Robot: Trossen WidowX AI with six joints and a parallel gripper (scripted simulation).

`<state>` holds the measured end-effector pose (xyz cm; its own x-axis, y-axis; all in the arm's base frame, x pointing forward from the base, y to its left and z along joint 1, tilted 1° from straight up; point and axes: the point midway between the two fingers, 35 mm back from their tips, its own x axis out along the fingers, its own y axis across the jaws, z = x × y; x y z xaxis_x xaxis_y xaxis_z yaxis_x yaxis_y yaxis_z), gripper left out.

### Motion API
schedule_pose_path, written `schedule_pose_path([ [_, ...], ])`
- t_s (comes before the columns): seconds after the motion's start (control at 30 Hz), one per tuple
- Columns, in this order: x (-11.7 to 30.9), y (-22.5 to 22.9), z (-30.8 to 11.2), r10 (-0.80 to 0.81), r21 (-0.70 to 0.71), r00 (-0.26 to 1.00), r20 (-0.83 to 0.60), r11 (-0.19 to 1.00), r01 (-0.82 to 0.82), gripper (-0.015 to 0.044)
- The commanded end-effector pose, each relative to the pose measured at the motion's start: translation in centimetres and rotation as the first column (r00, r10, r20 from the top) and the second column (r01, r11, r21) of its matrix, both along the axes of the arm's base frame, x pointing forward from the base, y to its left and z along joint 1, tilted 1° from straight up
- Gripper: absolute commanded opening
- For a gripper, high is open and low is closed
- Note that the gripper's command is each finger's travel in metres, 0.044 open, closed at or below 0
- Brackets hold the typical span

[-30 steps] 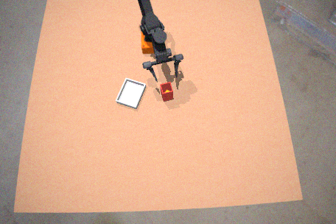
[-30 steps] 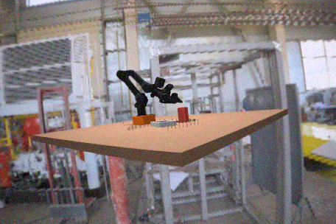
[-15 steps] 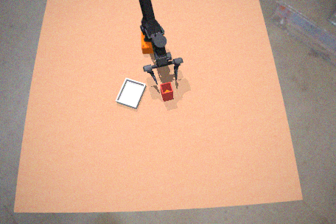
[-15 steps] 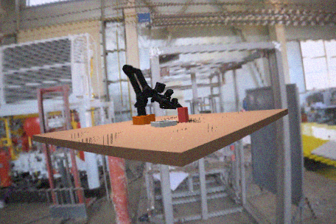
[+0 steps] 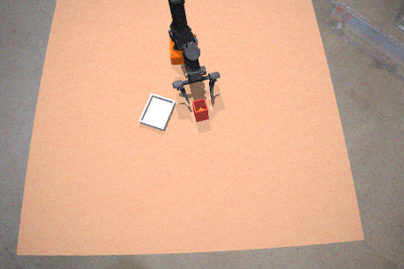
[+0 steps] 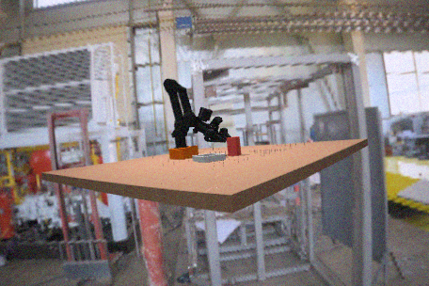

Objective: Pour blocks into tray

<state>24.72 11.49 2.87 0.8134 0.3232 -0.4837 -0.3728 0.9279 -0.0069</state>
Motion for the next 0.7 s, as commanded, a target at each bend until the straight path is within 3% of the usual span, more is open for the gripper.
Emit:
schedule_pose_path([
  [0.0,0.7,0.3,-0.3,0.006,0.000,1.000,0.005,1.000,-0.006,0.0440],
  [0.67,3.0,1.2,-2.0,0.006,0.000,1.000,0.007,1.000,-0.006,0.0440],
])
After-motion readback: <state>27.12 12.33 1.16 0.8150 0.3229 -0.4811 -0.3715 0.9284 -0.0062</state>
